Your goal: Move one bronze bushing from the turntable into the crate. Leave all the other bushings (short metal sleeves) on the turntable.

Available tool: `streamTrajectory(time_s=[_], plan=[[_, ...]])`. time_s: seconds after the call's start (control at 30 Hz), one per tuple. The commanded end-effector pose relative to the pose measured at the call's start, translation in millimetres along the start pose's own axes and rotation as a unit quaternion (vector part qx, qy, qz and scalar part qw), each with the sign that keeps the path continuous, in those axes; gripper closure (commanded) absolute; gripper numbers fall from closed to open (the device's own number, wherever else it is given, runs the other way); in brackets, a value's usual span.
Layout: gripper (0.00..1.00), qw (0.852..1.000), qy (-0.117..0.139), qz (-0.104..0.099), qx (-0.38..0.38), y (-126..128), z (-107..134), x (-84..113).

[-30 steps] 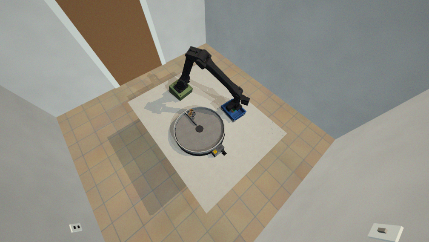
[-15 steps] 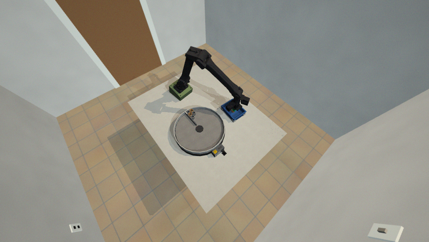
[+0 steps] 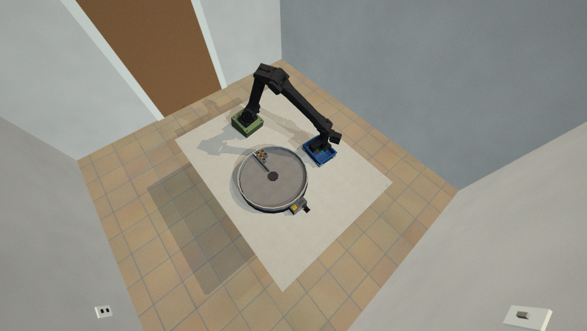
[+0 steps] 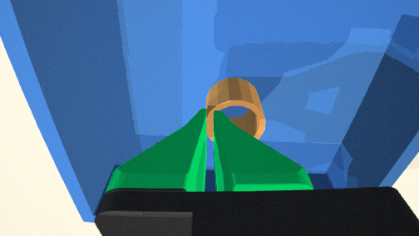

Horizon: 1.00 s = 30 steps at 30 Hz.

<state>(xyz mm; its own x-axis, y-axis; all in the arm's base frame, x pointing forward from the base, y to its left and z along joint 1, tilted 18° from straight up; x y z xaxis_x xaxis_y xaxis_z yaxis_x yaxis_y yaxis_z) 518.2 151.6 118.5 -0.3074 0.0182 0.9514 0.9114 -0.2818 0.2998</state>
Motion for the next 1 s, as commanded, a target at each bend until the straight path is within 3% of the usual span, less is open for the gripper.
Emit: streamTrajectory(time_s=[0.0,0.3,0.33,0.97], plan=[[1.00,1.000,0.004,-0.006,-0.002,7.9,-3.6,-0.2],[1.00,1.000,0.004,-0.006,-0.002,7.9,-3.6,-0.2],[0.87,1.000,0.004,-0.006,-0.002,7.9,-3.6,-0.2],[0.87,1.000,0.004,-0.006,-0.002,7.9,-3.5,-0.2]])
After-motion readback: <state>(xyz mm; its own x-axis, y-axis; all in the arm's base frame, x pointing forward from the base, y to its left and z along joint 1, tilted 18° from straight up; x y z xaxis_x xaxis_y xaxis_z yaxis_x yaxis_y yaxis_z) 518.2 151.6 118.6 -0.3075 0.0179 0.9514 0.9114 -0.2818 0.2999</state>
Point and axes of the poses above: the point where the finger pads meet when closed, its own x axis back along the fingers, its own y axis across the jaws, z = x × y, the point moved 2 cm from there along x, back along the fingers, and after that the axes turned 7 degrees about -x, right-handed, at the moved point
